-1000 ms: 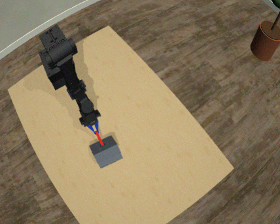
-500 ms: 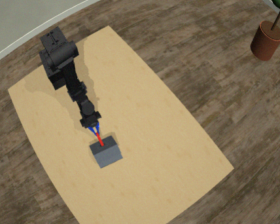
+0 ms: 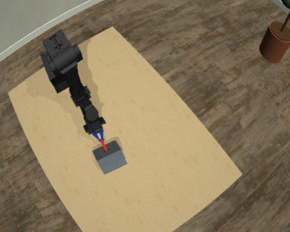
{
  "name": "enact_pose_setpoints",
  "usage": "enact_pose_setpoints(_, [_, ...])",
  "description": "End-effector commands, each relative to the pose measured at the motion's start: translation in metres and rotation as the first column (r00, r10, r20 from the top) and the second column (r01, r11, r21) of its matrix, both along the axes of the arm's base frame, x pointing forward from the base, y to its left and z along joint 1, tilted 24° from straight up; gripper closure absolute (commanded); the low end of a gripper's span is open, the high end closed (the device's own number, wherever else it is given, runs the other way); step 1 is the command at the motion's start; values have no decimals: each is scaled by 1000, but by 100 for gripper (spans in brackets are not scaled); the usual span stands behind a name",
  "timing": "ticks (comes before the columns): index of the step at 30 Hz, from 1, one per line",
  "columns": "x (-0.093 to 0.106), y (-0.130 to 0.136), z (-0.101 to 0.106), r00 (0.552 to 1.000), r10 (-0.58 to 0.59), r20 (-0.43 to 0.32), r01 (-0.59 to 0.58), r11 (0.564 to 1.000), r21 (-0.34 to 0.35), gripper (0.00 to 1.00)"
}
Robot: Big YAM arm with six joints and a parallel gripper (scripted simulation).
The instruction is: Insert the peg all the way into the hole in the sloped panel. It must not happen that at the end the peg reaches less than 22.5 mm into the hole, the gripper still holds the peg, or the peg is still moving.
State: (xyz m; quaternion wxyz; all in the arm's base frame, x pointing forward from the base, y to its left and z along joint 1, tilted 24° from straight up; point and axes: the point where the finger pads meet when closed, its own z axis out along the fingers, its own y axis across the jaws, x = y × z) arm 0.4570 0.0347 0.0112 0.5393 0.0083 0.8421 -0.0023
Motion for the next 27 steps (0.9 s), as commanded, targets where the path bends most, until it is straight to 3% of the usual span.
enact_pose_setpoints(1, [5, -5, -1, 1000, -4, 14, 4, 1000, -6, 100])
enact_pose_setpoints(24, [8, 0, -2, 1000, 0, 6, 0, 1000, 1, 100])
enact_pose_setpoints(27, [8, 0, -2, 1000, 0, 6, 0, 1000, 1, 66])
